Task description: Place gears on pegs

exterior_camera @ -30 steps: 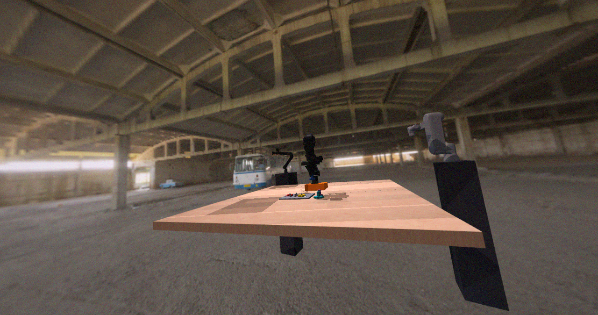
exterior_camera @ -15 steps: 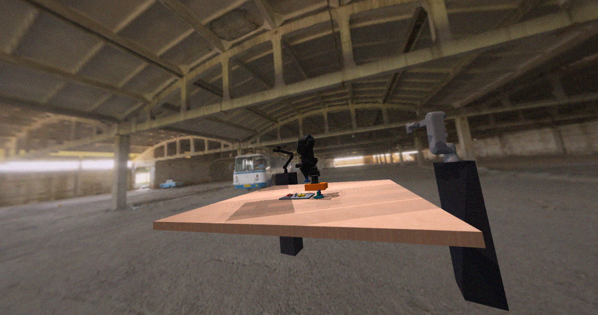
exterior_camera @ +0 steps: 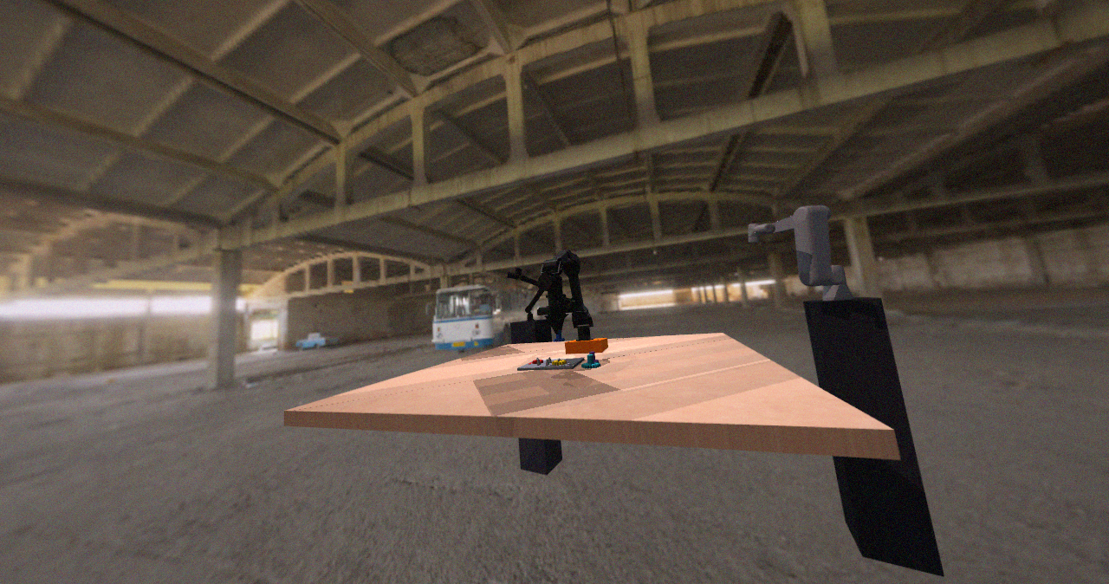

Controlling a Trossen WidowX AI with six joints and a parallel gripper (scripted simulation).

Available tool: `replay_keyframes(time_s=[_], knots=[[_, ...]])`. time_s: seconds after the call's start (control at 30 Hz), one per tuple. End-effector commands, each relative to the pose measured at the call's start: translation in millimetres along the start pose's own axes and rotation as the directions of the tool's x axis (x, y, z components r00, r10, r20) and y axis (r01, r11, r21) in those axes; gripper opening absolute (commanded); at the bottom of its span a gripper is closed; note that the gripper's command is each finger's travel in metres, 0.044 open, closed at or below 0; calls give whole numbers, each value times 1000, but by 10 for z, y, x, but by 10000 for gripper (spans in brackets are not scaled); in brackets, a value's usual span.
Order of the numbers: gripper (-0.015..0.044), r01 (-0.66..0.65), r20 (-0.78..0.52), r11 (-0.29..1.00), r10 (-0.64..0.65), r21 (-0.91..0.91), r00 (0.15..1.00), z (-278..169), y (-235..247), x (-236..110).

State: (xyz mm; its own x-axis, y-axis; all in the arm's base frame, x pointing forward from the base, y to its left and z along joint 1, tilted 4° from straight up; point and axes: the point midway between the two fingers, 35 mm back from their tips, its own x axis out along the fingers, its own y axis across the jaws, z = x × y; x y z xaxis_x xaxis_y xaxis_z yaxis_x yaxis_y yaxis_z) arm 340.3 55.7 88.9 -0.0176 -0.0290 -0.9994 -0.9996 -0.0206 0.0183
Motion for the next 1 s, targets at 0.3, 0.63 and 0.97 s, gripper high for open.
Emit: replay_keyframes(time_s=[0.3,0.63,0.97], knots=[[0,-9,-4,1000,9,-29,1000,-357,-137,153],[0,-11,-2,999,11,-49,1000,-621,-207,245],[0,-12,0,998,12,-63,1000,-826,-245,315]])
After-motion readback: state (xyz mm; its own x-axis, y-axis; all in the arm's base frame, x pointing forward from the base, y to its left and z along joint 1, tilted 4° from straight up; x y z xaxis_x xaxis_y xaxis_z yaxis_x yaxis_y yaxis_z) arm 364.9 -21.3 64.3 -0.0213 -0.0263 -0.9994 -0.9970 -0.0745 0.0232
